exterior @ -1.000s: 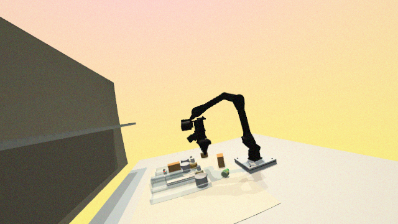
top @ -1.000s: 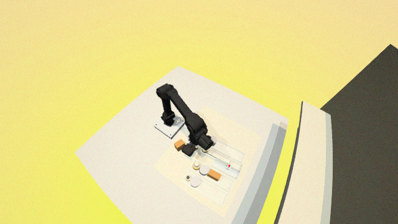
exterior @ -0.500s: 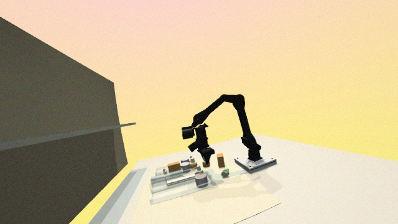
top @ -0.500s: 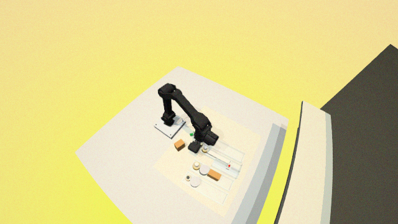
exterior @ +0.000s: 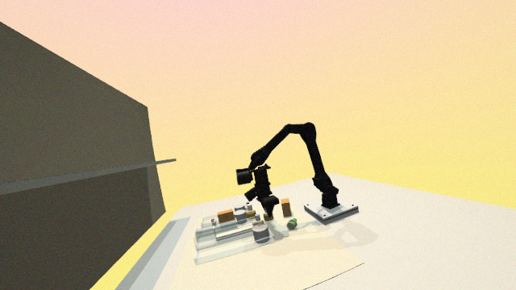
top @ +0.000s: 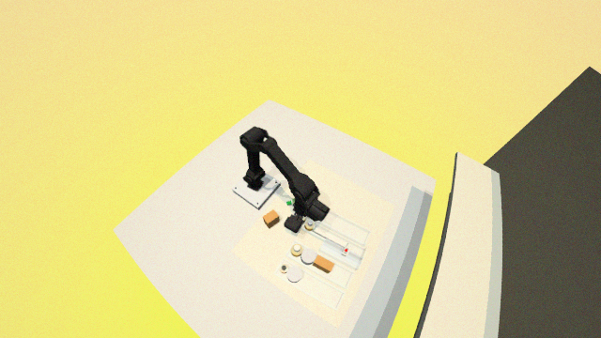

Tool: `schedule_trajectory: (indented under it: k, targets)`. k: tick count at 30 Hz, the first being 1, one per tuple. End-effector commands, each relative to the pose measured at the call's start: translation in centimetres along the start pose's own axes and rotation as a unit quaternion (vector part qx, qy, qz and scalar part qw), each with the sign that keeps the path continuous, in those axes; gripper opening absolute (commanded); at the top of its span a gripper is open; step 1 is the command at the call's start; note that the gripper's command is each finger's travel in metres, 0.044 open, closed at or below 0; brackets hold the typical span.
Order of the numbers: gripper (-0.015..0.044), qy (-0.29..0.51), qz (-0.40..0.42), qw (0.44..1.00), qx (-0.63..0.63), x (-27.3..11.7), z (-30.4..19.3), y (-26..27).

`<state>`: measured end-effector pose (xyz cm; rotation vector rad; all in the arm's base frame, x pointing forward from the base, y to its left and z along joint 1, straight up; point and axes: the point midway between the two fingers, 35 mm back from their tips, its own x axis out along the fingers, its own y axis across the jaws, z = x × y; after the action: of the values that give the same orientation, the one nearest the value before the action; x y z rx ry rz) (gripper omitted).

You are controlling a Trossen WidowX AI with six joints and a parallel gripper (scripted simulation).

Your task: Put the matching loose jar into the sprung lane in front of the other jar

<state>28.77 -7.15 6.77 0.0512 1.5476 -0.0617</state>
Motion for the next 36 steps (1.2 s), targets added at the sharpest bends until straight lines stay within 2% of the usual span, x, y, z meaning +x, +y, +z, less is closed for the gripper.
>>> schedule_trajectory:
  k: [1,36]
  targets:
    - [0.0,0.0,0.0,1.0,0.003,0.1,0.2,0.0]
    - [0.0,-0.001,0.0,1.0,0.003,0.1,1.8,0.0]
